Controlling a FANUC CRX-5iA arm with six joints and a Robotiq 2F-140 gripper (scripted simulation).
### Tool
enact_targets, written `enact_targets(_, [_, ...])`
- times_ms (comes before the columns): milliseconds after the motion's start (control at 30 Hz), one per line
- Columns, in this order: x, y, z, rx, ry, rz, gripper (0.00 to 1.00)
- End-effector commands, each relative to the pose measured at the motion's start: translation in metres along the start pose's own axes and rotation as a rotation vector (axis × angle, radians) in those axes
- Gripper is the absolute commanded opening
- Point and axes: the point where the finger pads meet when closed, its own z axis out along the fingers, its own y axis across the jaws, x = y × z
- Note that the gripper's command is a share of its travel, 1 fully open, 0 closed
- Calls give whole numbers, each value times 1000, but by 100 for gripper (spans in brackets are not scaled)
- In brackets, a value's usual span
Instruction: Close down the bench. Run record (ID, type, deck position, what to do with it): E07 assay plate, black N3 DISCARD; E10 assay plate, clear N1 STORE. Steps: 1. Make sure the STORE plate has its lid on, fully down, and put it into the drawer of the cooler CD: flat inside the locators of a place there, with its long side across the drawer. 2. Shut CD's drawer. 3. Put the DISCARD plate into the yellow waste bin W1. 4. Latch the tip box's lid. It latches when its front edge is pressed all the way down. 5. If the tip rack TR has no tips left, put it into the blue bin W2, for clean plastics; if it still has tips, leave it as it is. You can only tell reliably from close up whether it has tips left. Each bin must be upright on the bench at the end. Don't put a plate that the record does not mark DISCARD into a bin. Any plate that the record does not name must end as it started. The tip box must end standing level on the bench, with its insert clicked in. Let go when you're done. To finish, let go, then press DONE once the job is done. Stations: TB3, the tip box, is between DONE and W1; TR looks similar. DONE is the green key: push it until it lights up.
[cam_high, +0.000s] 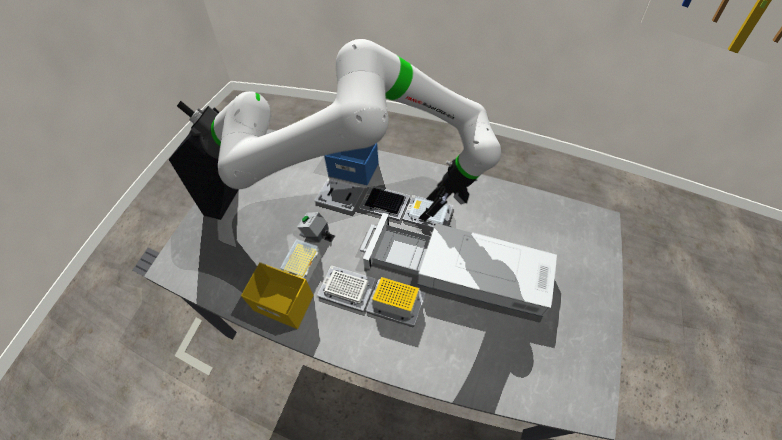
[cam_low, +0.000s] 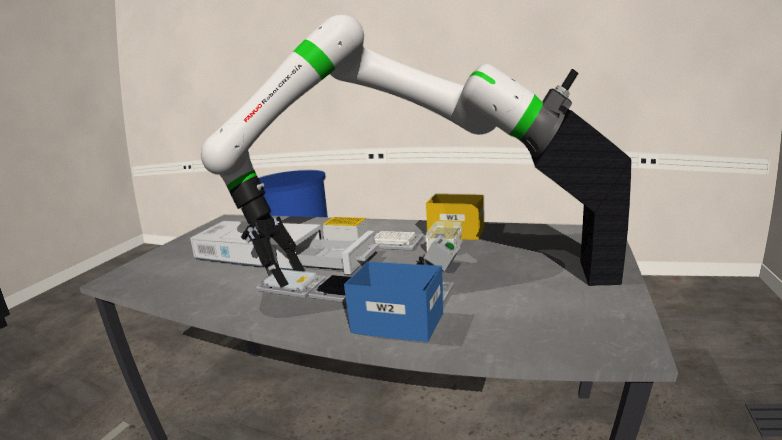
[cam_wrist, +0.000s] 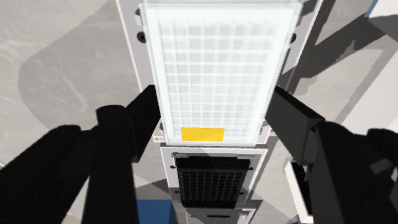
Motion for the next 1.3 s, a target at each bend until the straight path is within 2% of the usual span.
enact_targets(0, [0,0,-1,0,2,0,61])
enact_targets(100, [0,0,-1,0,2,0,59])
enact_targets(133, [0,0,-1,0,2,0,10])
enact_targets(1267, [-1,0,-5,0,2,0,10])
